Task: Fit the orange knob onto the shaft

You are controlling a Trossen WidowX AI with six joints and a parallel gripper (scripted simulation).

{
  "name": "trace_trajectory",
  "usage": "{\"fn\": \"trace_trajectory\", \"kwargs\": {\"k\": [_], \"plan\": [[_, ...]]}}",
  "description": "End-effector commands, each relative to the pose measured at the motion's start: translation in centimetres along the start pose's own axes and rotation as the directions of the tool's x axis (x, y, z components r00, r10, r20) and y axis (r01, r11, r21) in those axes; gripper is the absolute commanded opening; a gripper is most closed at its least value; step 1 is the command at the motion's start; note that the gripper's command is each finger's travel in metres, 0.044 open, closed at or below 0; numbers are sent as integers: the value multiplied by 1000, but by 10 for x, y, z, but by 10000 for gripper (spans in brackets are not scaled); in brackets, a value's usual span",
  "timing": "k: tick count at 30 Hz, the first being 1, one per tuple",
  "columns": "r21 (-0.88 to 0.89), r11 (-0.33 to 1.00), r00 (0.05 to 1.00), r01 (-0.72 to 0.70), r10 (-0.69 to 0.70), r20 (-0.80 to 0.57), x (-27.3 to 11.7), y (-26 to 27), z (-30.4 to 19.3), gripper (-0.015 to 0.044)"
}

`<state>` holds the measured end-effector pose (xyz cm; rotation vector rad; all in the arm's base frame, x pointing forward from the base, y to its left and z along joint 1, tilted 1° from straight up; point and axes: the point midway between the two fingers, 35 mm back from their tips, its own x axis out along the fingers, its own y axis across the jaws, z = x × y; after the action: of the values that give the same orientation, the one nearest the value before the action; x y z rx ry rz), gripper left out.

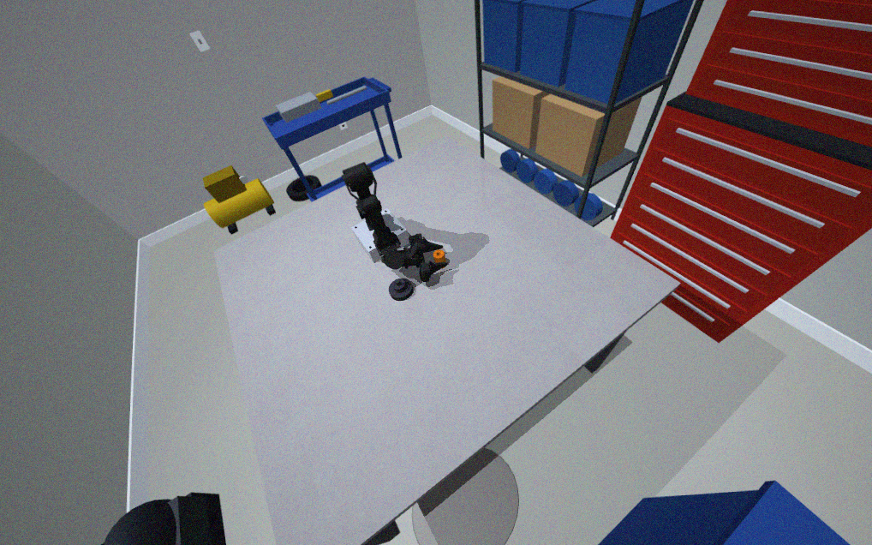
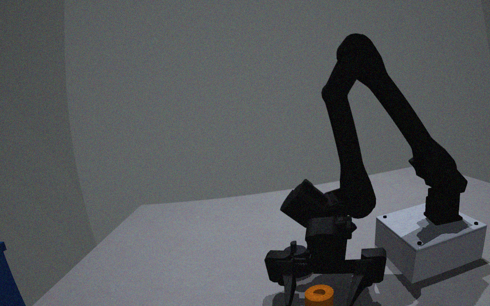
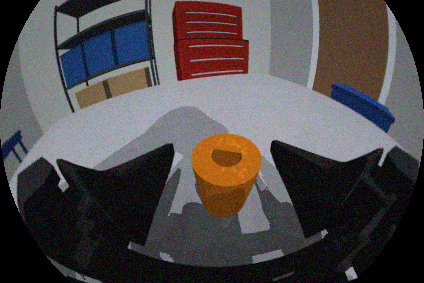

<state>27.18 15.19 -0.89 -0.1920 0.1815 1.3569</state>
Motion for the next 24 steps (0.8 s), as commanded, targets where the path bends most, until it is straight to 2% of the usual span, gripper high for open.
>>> {"fn": "trace_trajectory", "kwargs": {"k": [1,7,16,20,24], "plan": [[2,1000,1000,-2,2,3,0,0,1,440],[2,1000,1000,-2,2,3,-1,-1,5,440],[-1,1000,1000,0,0,0,-18,-2,73,440],[3,1000,1000,2,-2,-9,-18,-2,78,440],[83,996,977,38,-20,-213,3,-22,70,440]]}}
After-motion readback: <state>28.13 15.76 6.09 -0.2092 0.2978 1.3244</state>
